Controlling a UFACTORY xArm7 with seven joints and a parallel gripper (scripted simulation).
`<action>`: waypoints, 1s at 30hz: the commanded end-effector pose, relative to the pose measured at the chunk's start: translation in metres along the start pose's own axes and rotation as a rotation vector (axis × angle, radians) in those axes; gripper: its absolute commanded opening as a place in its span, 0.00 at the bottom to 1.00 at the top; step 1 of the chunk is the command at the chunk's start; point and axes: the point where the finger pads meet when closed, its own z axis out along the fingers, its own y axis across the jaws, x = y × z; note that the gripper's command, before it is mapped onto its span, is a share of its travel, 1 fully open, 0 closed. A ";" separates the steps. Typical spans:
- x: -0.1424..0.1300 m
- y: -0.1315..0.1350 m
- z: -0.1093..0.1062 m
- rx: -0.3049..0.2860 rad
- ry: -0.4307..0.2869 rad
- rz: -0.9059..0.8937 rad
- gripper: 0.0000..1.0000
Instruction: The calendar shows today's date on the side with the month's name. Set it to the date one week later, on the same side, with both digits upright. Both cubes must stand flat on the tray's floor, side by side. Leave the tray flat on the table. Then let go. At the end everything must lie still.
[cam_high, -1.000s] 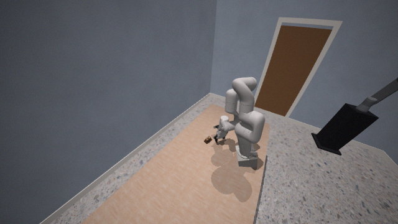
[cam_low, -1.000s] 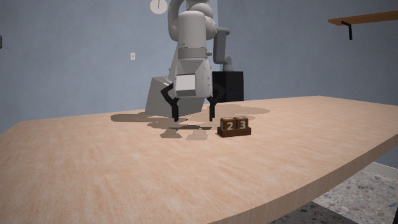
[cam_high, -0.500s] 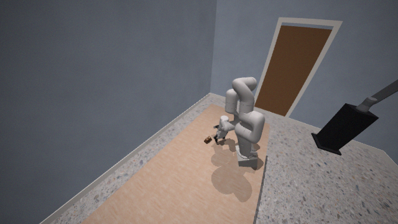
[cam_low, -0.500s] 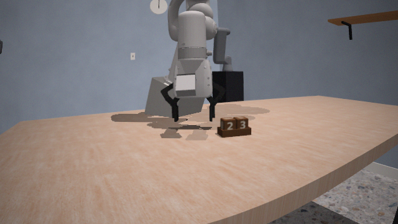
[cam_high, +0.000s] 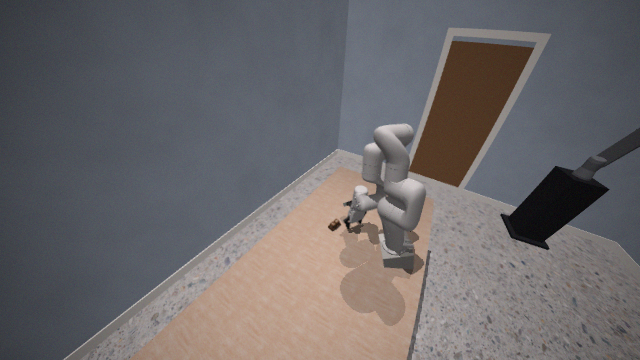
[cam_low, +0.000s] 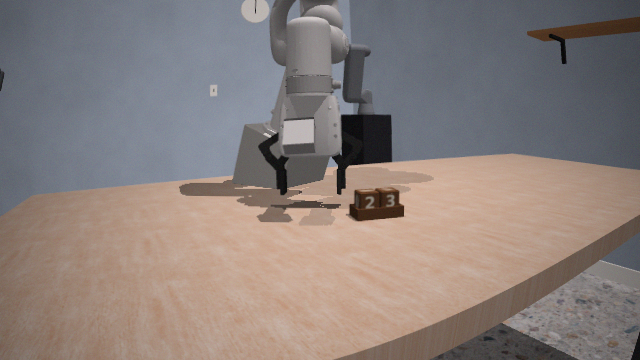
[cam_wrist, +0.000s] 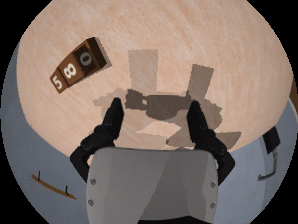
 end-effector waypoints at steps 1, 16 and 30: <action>0.001 0.000 -0.003 0.000 0.001 0.000 1.00; 0.001 0.000 -0.018 0.000 0.001 0.000 1.00; 0.000 0.000 -0.035 0.000 0.001 0.000 1.00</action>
